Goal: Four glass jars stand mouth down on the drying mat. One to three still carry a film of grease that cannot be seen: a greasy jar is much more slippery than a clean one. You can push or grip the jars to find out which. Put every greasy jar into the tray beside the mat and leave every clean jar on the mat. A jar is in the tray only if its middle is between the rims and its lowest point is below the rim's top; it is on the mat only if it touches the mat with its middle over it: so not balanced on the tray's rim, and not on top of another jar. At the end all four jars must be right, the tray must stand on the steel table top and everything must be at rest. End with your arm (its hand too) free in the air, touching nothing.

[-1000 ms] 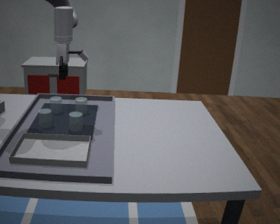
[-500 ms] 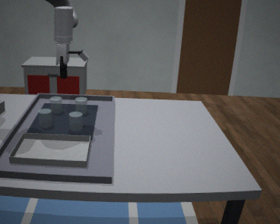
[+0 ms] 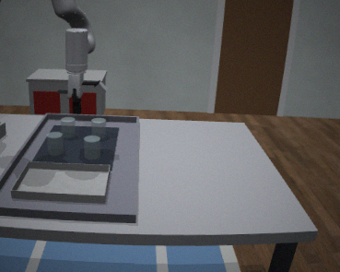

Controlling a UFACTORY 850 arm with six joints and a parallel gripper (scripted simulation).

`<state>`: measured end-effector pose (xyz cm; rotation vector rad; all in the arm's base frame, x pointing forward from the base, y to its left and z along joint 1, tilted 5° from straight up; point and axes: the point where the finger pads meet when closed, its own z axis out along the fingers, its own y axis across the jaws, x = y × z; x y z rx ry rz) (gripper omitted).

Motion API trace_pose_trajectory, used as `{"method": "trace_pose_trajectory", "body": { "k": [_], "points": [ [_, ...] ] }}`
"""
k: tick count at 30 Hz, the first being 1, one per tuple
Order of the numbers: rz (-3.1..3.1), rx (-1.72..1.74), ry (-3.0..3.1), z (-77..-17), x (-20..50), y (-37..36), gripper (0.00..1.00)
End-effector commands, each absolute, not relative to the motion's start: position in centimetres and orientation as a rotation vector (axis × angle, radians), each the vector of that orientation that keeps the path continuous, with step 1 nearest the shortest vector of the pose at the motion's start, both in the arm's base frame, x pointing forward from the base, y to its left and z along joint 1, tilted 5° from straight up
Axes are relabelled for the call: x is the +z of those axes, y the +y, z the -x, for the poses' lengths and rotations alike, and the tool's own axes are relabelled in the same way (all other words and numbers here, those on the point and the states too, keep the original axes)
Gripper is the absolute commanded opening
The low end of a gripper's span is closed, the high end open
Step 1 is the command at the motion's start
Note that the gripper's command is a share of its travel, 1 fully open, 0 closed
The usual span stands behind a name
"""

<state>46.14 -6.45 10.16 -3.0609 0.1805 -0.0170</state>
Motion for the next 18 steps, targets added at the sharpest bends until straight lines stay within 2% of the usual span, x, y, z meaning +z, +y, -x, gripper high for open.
{"method": "trace_pose_trajectory", "body": {
  "k": [1, 10, 18],
  "points": [
    [3.058, -0.025, 0.181, -46.4, 9.6, -8.8, 0.00],
    [3.058, -0.025, 0.181, -46.2, 9.0, -16.2, 0.00],
    [3.058, -0.025, 0.181, -46.2, 7.1, -16.1, 0.00]
  ]
}}
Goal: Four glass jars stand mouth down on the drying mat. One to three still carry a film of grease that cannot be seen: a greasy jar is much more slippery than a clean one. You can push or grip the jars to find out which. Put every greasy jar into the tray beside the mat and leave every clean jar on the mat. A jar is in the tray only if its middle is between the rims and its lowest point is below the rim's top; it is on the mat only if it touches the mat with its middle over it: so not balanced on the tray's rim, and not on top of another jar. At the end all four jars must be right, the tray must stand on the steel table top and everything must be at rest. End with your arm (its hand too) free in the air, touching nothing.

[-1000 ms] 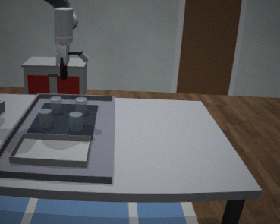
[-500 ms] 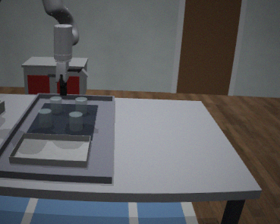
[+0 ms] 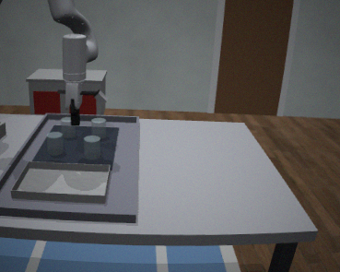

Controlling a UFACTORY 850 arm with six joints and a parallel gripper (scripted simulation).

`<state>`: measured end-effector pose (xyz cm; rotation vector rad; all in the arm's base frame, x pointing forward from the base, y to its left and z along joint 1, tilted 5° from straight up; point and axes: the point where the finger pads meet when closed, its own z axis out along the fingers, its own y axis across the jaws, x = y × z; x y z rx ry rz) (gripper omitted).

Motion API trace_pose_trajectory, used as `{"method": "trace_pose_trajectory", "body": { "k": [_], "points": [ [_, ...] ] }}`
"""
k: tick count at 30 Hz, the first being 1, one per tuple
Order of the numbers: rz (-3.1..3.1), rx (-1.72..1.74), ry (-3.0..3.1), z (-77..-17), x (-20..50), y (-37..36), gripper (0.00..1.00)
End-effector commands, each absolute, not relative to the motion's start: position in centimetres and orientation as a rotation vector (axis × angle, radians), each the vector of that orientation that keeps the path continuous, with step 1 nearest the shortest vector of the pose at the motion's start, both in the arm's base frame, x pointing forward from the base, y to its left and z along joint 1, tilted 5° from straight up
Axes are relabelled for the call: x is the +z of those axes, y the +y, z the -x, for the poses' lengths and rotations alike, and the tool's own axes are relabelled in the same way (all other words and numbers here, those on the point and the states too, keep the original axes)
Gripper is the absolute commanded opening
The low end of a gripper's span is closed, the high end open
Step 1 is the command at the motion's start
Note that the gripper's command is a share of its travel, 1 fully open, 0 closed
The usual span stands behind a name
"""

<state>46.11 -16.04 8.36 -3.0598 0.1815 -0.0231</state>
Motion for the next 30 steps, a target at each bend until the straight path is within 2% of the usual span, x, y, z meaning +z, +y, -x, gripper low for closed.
{"method": "trace_pose_trajectory", "body": {
  "k": [1, 11, 30],
  "points": [
    [3.058, -0.025, 0.181, -46.2, 6.6, -16.0, 0.00],
    [3.058, -0.025, 0.181, -46.3, 1.9, -15.7, 0.00],
    [3.058, -0.025, 0.181, -46.4, 1.4, -15.7, 0.00]
  ]
}}
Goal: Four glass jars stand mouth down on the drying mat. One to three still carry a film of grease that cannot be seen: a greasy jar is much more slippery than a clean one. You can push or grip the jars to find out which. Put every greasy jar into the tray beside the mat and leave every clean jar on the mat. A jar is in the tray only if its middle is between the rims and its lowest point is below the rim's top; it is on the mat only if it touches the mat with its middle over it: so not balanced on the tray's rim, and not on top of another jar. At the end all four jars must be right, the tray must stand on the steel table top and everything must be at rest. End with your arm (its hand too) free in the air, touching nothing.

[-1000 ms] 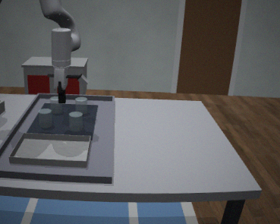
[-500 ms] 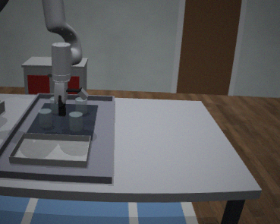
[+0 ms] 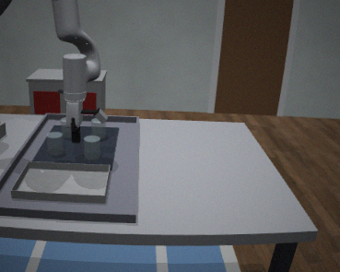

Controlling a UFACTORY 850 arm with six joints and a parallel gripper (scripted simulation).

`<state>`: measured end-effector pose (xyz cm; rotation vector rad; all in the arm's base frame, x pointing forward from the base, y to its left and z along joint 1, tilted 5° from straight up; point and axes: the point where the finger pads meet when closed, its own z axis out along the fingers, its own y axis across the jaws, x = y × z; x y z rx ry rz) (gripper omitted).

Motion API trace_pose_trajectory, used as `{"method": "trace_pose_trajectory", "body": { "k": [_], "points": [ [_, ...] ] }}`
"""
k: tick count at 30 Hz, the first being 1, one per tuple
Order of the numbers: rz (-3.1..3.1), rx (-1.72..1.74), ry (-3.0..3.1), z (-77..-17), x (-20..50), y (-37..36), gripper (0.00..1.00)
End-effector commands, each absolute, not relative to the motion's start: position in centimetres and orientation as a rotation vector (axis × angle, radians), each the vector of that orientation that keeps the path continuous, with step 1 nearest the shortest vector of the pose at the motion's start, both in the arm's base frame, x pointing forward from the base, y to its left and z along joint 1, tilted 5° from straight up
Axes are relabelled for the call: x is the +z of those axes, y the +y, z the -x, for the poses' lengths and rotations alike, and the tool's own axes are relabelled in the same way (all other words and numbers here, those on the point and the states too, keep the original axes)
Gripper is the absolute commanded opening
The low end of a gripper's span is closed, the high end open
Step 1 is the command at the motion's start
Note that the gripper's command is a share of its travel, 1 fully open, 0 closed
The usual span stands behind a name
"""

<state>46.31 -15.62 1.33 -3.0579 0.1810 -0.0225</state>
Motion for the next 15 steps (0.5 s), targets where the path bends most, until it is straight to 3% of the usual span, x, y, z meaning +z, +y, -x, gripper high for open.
{"method": "trace_pose_trajectory", "body": {
  "k": [1, 15],
  "points": [
    [3.058, -0.025, 0.181, -46.42, 1.39, -15.66, 0.00],
    [3.058, -0.025, 0.181, -46.60, 1.39, -15.68, 0.00]
  ]
}}
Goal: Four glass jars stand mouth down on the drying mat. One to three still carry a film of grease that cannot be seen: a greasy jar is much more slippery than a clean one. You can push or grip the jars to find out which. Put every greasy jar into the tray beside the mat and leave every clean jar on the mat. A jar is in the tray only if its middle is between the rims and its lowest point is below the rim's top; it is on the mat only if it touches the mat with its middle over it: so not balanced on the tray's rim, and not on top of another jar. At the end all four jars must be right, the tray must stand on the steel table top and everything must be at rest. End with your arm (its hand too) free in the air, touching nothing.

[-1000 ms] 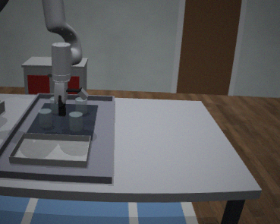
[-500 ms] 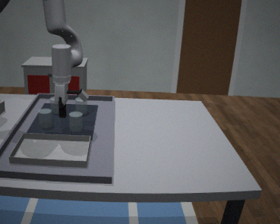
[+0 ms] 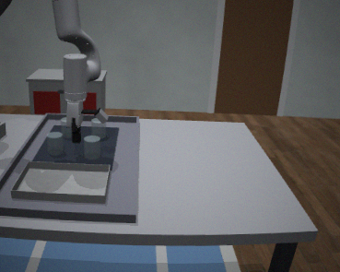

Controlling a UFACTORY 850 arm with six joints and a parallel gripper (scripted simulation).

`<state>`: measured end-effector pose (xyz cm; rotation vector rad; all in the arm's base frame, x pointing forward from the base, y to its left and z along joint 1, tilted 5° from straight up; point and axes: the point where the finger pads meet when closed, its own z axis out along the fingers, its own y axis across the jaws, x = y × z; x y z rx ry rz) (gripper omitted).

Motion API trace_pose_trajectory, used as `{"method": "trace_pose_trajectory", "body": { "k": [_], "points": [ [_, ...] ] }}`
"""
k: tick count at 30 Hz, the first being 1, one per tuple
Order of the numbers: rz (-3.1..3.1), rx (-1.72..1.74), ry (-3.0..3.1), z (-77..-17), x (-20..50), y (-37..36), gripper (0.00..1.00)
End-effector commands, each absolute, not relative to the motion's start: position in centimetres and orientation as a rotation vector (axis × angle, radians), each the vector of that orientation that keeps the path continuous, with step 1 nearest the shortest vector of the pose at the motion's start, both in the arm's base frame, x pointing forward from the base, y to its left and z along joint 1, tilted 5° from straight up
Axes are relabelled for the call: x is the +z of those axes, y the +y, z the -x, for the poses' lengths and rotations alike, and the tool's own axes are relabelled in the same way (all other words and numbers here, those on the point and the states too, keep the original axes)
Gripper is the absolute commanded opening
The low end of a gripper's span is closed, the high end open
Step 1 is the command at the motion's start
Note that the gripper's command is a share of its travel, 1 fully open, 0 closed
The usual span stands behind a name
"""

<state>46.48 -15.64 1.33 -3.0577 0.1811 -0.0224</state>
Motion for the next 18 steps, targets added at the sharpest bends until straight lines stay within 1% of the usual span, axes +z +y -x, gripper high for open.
{"method": "trace_pose_trajectory", "body": {
  "k": [1, 18],
  "points": [
    [3.058, -0.025, 0.181, -46.60, 1.39, -15.68, 0.00],
    [3.058, -0.025, 0.181, -46.80, 1.39, -15.70, 0.00]
  ]
}}
